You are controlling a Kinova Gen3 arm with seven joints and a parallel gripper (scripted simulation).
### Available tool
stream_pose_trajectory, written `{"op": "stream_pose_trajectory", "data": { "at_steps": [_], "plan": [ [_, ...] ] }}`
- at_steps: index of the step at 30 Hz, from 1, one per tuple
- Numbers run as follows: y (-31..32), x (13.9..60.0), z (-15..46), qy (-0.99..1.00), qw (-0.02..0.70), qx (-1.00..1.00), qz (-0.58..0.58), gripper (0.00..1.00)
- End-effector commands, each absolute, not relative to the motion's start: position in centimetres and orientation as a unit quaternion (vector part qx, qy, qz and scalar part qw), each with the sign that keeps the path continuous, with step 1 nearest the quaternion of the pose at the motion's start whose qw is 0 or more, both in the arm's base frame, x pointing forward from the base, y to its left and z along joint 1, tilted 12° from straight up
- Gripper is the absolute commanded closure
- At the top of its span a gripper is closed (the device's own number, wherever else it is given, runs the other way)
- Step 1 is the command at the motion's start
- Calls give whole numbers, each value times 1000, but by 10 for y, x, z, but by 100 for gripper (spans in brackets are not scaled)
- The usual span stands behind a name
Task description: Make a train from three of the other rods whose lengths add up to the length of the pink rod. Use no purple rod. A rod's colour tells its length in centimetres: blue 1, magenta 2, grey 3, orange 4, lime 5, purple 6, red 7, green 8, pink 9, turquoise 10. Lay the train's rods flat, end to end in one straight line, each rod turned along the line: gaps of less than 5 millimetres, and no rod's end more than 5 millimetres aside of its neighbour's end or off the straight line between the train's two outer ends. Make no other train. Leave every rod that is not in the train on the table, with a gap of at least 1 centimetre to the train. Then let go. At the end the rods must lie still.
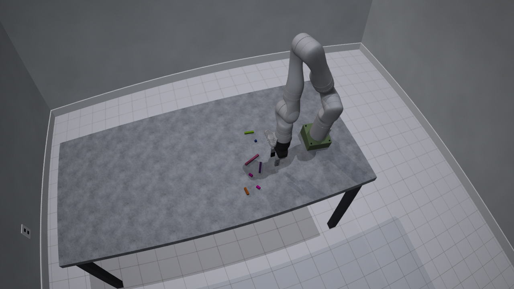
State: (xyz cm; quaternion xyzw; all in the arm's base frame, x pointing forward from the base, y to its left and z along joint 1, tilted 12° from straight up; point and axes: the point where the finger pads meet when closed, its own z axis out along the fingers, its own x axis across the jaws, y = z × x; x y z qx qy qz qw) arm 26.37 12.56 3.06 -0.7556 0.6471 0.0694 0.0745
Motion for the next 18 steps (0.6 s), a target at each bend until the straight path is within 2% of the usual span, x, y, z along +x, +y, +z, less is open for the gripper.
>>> {"op": "stream_pose_trajectory", "data": {
  "at_steps": [1, 9, 18],
  "plan": [
    [126, 264, 31, 643, 77, -759, 68, 0],
    [122, 265, 29, 660, 73, -744, 71, 0],
    [87, 274, 21, 805, 48, -585, 85, 0]
  ]
}}
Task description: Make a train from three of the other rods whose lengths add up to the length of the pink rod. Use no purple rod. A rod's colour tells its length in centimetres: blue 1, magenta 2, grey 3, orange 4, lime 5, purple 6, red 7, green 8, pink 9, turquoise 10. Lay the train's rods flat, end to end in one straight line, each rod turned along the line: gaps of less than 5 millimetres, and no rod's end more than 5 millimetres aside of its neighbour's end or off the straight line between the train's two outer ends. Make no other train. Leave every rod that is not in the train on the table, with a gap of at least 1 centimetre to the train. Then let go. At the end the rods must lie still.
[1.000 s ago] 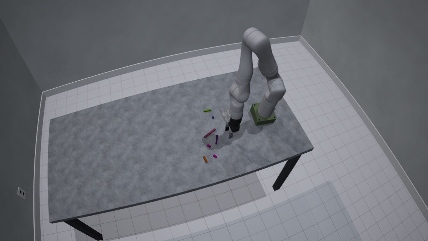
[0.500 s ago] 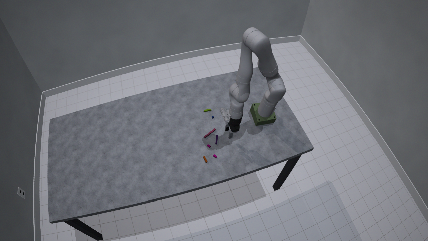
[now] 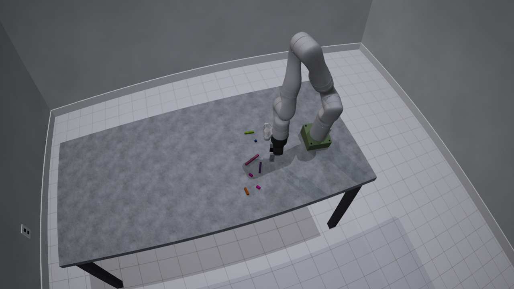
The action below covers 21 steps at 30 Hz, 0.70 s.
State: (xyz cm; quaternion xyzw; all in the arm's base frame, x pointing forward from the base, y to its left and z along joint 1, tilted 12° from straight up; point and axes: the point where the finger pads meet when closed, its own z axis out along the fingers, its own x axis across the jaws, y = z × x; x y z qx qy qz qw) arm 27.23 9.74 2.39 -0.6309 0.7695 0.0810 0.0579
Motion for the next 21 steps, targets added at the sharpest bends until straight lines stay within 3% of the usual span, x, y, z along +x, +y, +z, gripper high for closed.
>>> {"op": "stream_pose_trajectory", "data": {
  "at_steps": [1, 21],
  "plan": [
    [83, 275, 20, 819, 46, -565, 86, 0],
    [23, 281, 8, 978, 10, -183, 101, 0]
  ]
}}
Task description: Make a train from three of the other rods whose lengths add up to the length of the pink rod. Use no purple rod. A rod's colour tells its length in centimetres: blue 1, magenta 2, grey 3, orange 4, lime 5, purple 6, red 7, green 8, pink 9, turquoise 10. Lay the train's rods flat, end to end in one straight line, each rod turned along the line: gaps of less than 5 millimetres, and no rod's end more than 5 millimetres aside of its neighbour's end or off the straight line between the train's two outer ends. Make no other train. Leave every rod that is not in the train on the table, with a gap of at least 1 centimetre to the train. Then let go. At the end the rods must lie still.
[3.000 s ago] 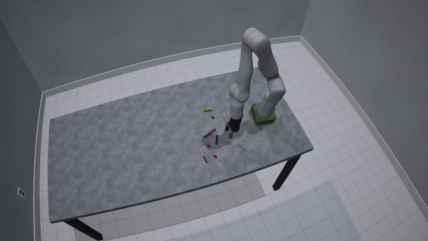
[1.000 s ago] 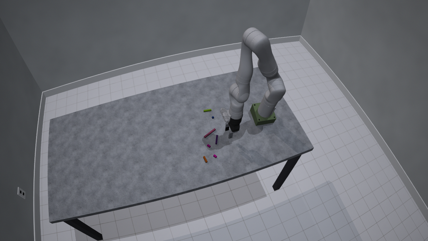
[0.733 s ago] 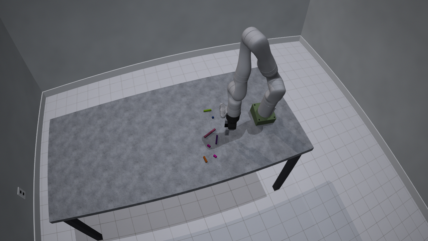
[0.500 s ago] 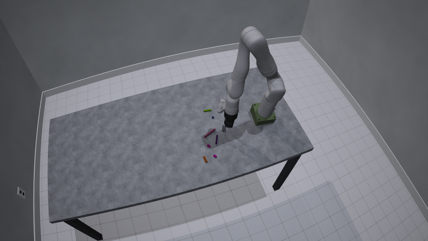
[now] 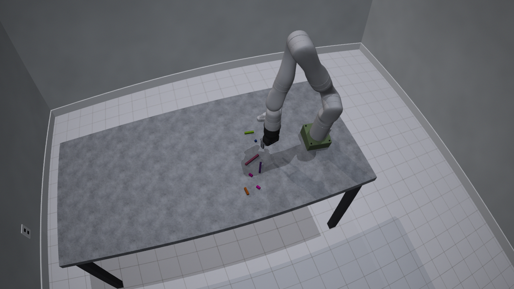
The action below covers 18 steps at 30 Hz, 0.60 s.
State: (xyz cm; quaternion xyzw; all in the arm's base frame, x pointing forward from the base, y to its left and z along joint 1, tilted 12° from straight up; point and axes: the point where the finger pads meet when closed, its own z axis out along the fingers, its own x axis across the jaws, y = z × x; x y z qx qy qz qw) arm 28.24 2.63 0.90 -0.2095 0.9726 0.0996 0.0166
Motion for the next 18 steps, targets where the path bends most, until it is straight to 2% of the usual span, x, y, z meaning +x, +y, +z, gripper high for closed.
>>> {"op": "stream_pose_trajectory", "data": {
  "at_steps": [1, 6, 18],
  "plan": [
    [19, 281, 7, 982, 8, -161, 101, 0],
    [12, 282, 5, 991, 3, -88, 104, 0],
    [10, 283, 5, 991, 5, -81, 103, 0]
  ]
}}
